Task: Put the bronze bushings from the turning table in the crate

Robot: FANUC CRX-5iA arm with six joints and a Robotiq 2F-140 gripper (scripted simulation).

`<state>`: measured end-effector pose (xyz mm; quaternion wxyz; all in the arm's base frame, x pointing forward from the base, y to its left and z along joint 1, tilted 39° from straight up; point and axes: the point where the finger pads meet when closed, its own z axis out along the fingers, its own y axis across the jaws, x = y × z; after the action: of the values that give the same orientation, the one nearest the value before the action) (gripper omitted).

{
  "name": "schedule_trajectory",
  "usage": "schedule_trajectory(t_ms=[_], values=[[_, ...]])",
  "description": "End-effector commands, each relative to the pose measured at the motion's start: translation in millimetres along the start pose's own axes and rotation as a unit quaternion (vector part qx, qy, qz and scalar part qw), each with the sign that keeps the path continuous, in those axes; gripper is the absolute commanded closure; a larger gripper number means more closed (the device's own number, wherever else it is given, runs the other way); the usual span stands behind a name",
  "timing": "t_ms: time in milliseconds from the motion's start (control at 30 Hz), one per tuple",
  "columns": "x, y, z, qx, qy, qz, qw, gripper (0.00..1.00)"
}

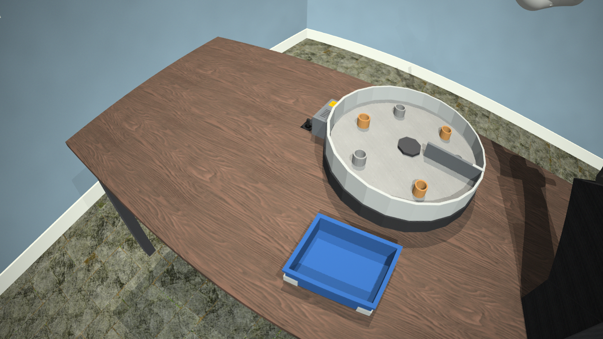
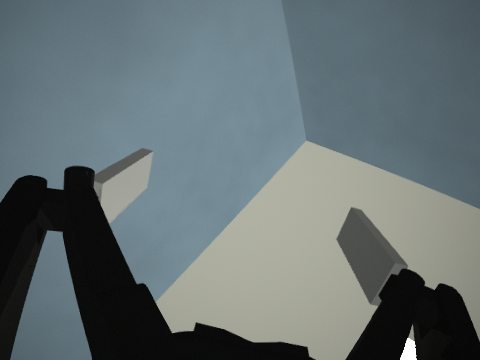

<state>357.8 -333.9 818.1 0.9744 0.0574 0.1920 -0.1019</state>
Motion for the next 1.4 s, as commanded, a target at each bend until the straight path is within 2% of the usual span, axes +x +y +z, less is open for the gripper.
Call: schedule_trajectory(t_ms=[0, 67, 100, 233, 267, 300, 333, 400, 433, 500, 533, 600, 633, 700, 733, 800, 833, 900, 933, 967, 1000, 1067, 1100, 1133, 1167, 1200, 1233, 1300, 1367], values=[[71.7, -7.2, -3.7, 0.067, 0.075, 0.032, 0.994, 0.0], [71.7, -7.2, -3.7, 0.067, 0.075, 0.032, 0.994, 0.0], [107.3, -5.5, -16.8, 0.094, 0.117, 0.045, 0.988, 0.0], [108.8, -5.5, -17.0, 0.094, 0.117, 0.045, 0.988, 0.0], [145.9, -1.1, -34.5, 0.12, 0.161, 0.056, 0.978, 0.0], [145.9, -1.1, -34.5, 0.12, 0.161, 0.056, 0.978, 0.0], [174.6, 4.9, -52.9, 0.144, 0.207, 0.065, 0.966, 0.0], [182.0, 6.0, -56.0, 0.144, 0.207, 0.065, 0.966, 0.0], [202.9, 12.5, -74.0, 0.165, 0.253, 0.072, 0.951, 0.0], [216.3, 15.5, -81.4, 0.165, 0.253, 0.072, 0.951, 0.0], [233.7, 22.8, -100.8, 0.184, 0.3, 0.076, 0.933, 0.0], [248.2, 27.3, -110.4, 0.184, 0.3, 0.076, 0.933, 0.0], [261.0, 34.6, -129.7, 0.2, 0.347, 0.078, 0.913, 0.0], [276.8, 40.7, -142.6, 0.2, 0.347, 0.078, 0.913, 0.0], [285.5, 47.6, -161.1, 0.213, 0.393, 0.077, 0.891, 0.0], [285.5, 47.6, -161.1, 0.213, 0.393, 0.077, 0.891, 0.0], [306.2, 60.8, -194.1, 0.224, 0.438, 0.073, 0.868, 0.0], [318.5, 68.4, -209.5, 0.224, 0.438, 0.073, 0.868, 0.0], [320.4, 73.1, -224.7, 0.232, 0.481, 0.067, 0.843, 0.0], [327.2, 78.0, -234.7, 0.232, 0.481, 0.067, 0.843, 0.0], [329.6, 83.0, -250.7, 0.238, 0.522, 0.059, 0.817, 0.0], [341.2, 92.6, -272.3, 0.238, 0.522, 0.059, 0.817, 0.0], [341.3, 96.7, -287.1, 0.243, 0.561, 0.049, 0.79, 0.0], [345.5, 101.4, -297.1, 0.243, 0.561, 0.049, 0.79, 0.0], [345.2, 105.5, -311.7, 0.245, 0.594, 0.037, 0.766, 0.0], [349.0, 110.3, -323.3, 0.245, 0.597, 0.037, 0.763, 0.0], [348.0, 114.0, -337.7, 0.246, 0.62, 0.025, 0.745, 0.0], [349.0, 122.1, -363.4, 0.246, 0.646, 0.012, 0.723, 0.0], [349.0, 122.1, -363.4, 0.246, 0.646, 0.012, 0.723, 0.0]])
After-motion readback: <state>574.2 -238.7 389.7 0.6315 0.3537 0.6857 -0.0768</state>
